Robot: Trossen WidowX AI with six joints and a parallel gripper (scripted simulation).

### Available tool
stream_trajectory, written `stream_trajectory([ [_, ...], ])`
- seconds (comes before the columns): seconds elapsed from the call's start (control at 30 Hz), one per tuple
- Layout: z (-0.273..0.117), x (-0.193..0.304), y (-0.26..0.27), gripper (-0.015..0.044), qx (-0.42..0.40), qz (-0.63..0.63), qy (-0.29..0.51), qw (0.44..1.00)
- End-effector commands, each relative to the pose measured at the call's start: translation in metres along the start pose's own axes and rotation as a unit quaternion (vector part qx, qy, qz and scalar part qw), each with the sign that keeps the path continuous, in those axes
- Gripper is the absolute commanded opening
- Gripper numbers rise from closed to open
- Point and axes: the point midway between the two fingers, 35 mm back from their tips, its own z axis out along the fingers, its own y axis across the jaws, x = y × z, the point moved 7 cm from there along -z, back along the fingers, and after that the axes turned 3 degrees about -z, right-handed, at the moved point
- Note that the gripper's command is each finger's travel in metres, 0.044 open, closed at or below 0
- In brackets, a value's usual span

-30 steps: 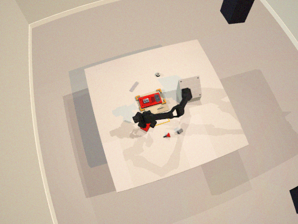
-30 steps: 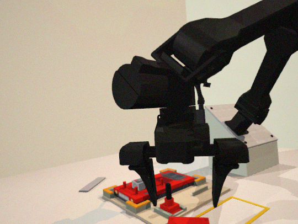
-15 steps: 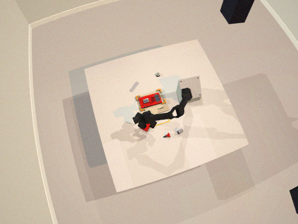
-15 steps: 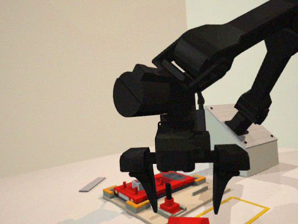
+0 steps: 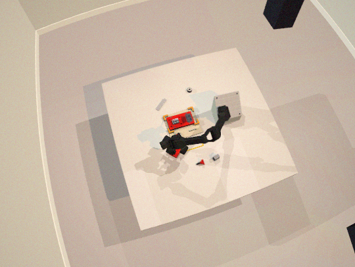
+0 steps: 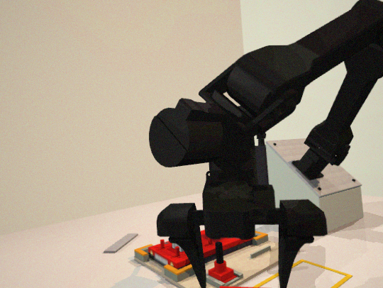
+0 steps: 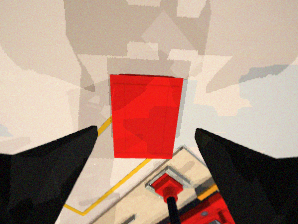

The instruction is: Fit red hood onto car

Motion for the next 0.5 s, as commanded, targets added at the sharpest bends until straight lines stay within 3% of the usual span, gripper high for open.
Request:
stream_trajectory([
  [0.0,0.0040,0.0015,0.0001,0.0440,-0.001,0.004,0.002,1.000],
  [0.47,0.0132,0.0014,0.0010,0.0440,-0.001,0.004,0.002,1.000],
])
